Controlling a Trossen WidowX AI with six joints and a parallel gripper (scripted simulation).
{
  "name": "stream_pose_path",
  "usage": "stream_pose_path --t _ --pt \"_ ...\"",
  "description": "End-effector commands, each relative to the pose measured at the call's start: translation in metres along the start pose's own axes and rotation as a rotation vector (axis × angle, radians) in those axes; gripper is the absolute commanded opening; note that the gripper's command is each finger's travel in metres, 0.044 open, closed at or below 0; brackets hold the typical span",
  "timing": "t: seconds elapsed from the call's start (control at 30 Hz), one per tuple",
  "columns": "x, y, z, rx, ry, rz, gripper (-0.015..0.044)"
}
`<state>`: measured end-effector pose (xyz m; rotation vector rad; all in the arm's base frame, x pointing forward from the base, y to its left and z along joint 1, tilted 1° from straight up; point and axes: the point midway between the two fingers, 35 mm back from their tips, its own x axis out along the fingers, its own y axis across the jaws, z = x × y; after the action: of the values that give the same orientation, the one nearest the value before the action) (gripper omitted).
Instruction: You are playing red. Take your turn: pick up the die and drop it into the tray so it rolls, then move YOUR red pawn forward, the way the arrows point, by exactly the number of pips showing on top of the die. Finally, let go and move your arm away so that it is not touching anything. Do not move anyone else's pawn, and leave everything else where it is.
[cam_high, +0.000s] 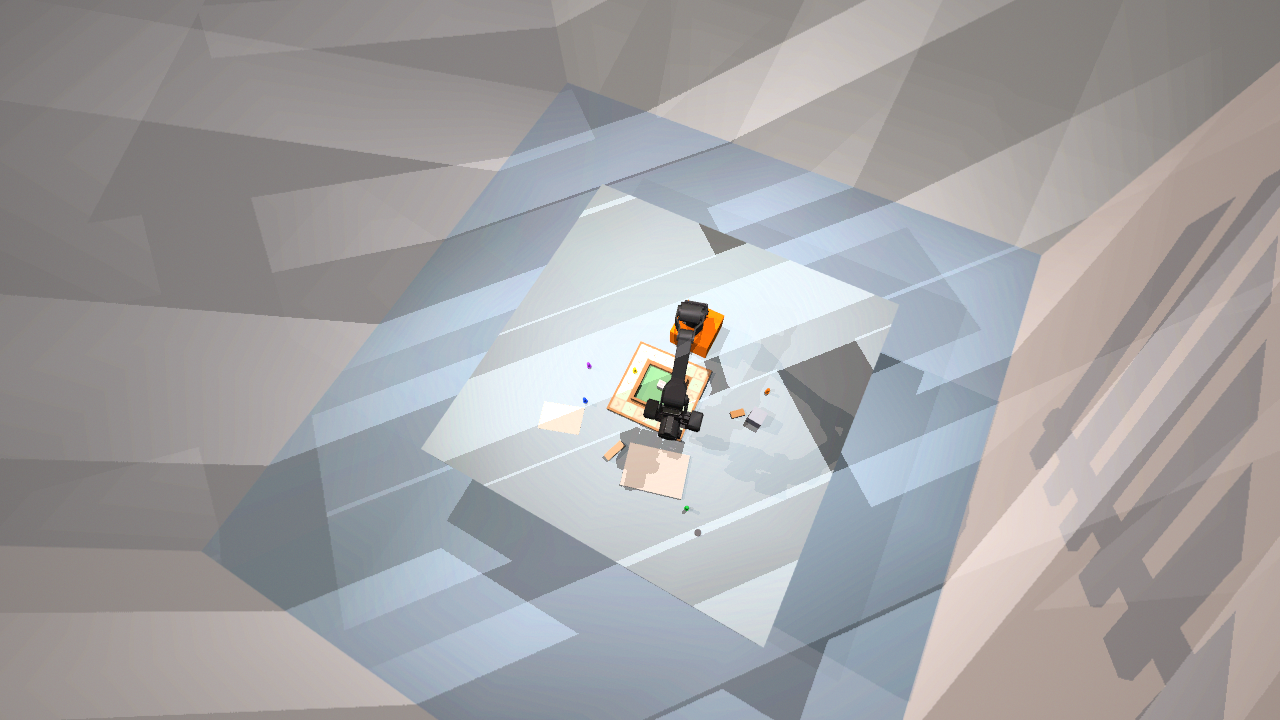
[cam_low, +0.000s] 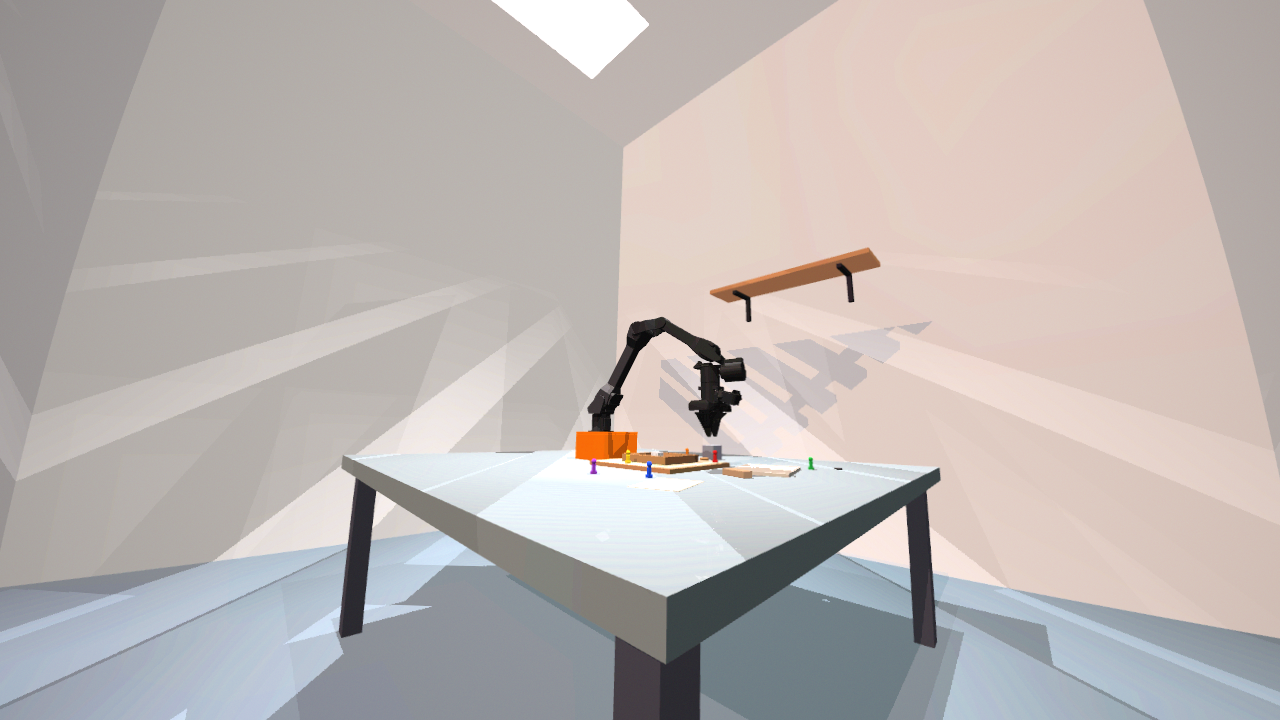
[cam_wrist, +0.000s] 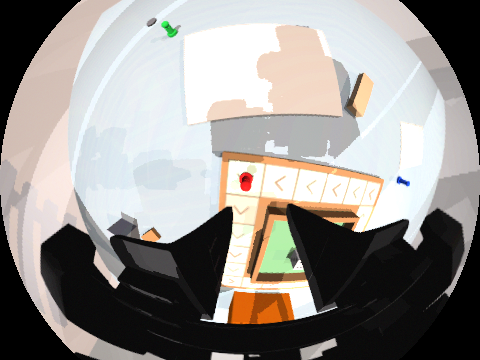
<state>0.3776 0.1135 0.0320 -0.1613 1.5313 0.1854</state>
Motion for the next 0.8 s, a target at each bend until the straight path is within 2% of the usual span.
stream_pose_path --t 0.0,0.77 --pt "0.009 0.009 0.008 -0.007 0.022 -0.009 0.0200" --pt "0.044 0.011 0.005 -0.007 0.022 -0.009 0.0200"
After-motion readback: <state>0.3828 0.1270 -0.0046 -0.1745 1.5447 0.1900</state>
